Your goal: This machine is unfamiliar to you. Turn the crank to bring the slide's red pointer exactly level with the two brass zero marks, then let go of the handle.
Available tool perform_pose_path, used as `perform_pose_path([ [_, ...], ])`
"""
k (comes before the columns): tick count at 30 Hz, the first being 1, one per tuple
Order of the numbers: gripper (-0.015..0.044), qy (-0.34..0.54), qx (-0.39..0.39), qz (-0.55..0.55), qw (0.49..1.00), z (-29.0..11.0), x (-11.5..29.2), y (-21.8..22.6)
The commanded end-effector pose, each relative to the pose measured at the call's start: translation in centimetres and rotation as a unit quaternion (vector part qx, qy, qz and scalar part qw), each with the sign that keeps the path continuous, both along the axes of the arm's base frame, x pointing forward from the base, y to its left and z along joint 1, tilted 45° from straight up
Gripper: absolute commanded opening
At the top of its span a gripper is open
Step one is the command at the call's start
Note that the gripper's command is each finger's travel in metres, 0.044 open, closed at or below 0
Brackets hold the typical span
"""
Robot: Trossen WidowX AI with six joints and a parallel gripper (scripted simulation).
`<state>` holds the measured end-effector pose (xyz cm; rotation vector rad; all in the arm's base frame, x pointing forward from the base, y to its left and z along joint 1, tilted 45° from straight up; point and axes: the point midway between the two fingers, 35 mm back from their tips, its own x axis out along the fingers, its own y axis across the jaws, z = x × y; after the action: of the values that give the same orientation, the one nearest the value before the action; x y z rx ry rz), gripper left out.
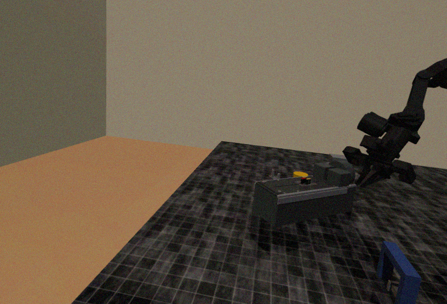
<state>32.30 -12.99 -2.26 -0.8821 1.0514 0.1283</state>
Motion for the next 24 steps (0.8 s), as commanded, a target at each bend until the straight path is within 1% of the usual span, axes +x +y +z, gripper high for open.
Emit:
perform_pose_path([
  [1,0.0000,-0.001,0.001,0.002,1.000,0.7,0.1,0.7],
  [12,0.0000,-0.002,0.001,0.002,1.000,2.4,0.9,0.9],
  [24,0.0000,-0.002,0.001,0.002,1.000,3.2,1.3,0.7],
])
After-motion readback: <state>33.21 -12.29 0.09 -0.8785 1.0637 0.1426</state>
